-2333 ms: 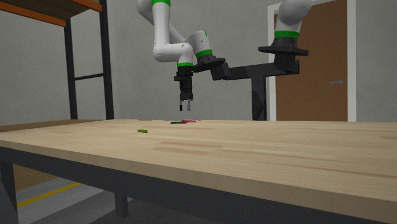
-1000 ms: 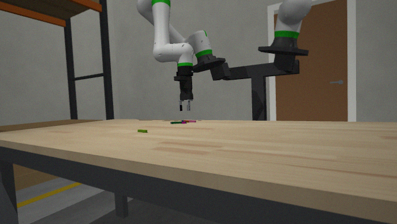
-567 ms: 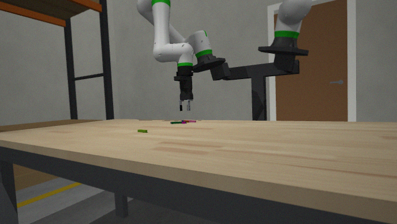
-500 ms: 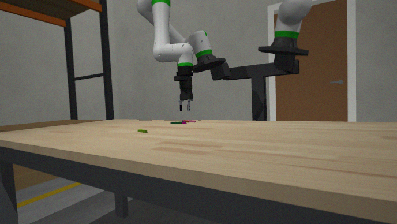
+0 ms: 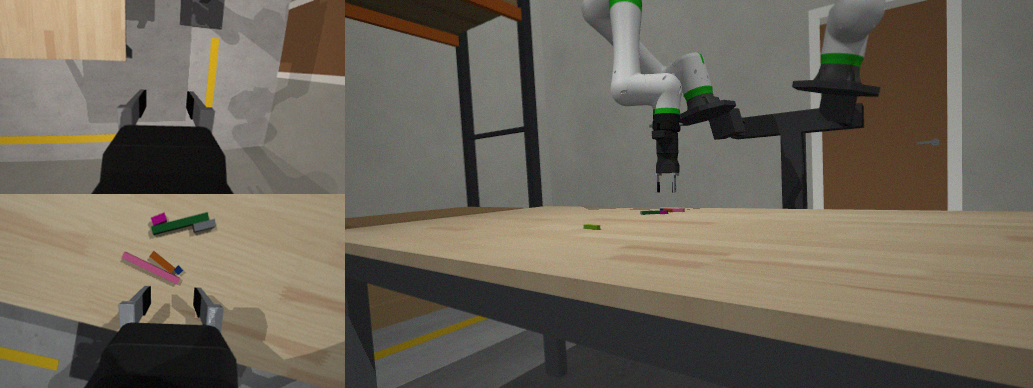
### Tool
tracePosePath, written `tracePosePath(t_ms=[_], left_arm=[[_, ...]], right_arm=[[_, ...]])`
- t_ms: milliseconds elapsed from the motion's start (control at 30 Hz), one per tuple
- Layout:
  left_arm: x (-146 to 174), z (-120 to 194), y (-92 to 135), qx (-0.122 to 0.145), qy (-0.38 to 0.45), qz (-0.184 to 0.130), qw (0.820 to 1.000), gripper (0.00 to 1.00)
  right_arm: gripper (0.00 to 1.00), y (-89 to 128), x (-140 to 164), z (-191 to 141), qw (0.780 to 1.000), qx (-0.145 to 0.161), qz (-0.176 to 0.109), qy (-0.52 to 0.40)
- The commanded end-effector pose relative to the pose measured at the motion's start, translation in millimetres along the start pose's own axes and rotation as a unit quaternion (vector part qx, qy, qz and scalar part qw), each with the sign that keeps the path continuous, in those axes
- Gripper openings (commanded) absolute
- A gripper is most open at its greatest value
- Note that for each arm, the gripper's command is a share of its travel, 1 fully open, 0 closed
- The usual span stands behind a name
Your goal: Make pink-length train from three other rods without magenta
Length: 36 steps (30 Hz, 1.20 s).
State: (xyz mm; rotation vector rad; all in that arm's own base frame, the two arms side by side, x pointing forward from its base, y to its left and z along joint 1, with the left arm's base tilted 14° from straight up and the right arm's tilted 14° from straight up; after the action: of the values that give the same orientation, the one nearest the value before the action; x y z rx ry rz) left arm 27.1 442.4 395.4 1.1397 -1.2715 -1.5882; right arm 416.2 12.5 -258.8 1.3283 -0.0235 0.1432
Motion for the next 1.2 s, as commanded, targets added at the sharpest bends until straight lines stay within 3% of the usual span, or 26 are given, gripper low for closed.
tracePosePath(t_ms=[0, 433, 1167], left_arm=[[0, 0, 1, 0.000, 0.000, -0.001, 1.000, 1.00], [0, 0, 1, 0.000, 0.000, -0.001, 1.000, 1.00], [0, 0, 1, 0.000, 0.000, -0.001, 1.000, 1.00]], right_arm=[[1.00, 0, 10, -8, 0.997, 0.008, -0.008, 0.083], [1.00, 0, 26, -26, 0.967, 0.010, -0.006, 0.255], [1.00, 0, 27, -26, 0.966, 0.010, -0.006, 0.259]])
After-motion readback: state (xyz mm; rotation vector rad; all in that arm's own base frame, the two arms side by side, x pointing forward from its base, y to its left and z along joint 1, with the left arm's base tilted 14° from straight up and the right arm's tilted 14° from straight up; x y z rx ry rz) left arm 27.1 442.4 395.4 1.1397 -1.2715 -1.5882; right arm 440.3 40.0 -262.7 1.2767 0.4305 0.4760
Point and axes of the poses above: on each arm, the point where the finger pads meet when closed, its own y axis back along the fingers, its own z axis across the jaws, x = y × z, the point moved 2 cm from there along y, back along the fingers, and after that the axes turned 14 degrees about -y, right-handed, at the moved point
